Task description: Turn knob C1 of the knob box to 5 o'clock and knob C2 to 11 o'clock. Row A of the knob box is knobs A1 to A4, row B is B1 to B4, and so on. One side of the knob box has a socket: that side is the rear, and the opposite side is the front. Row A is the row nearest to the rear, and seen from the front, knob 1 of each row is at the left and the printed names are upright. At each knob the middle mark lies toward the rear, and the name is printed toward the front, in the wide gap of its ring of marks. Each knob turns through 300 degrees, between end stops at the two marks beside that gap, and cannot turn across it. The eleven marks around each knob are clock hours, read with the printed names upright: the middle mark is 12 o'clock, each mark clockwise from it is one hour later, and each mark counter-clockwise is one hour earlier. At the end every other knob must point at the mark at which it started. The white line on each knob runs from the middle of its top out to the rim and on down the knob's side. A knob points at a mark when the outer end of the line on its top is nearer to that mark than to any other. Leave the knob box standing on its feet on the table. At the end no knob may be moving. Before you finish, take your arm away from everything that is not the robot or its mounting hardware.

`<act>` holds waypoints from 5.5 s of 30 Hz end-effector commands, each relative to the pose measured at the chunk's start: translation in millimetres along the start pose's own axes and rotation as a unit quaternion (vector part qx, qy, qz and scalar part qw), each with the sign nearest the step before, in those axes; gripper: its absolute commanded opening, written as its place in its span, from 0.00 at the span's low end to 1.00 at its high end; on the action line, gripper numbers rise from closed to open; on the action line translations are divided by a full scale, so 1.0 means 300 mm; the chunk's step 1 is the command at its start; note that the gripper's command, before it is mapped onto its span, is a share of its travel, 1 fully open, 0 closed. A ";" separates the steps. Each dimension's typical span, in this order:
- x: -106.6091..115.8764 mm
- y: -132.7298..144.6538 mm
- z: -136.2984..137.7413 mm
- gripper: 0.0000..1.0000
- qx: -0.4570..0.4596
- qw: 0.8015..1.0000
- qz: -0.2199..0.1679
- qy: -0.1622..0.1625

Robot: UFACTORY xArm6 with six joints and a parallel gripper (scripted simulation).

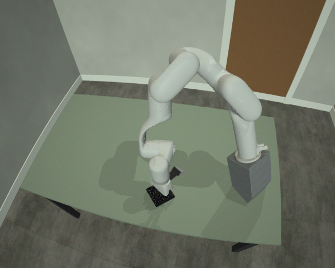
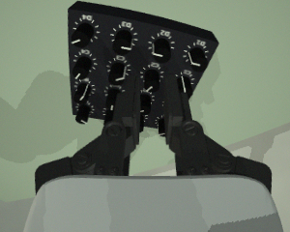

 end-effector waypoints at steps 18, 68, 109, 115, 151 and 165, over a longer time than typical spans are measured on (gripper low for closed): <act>0.003 0.003 -0.002 0.19 0.000 1.000 -0.001 0.000; -0.037 0.003 -0.002 0.19 0.000 1.000 -0.001 0.000; -0.037 0.003 -0.002 0.08 0.000 1.000 -0.001 0.000; -0.037 0.003 -0.002 0.08 0.000 1.000 -0.001 0.000; -0.037 0.003 -0.002 0.08 0.062 0.998 -0.001 -0.001; -0.037 0.003 -0.002 0.08 0.193 0.981 -0.001 -0.001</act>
Point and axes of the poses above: the point where the finger pads meet when closed, its own x axis back along the fingers, its own z axis across the jaws, y = z × x, the point moved 2 cm from there along x, back along the fingers, and after that the axes turned 2 degrees about x, right-handed, at the moved point
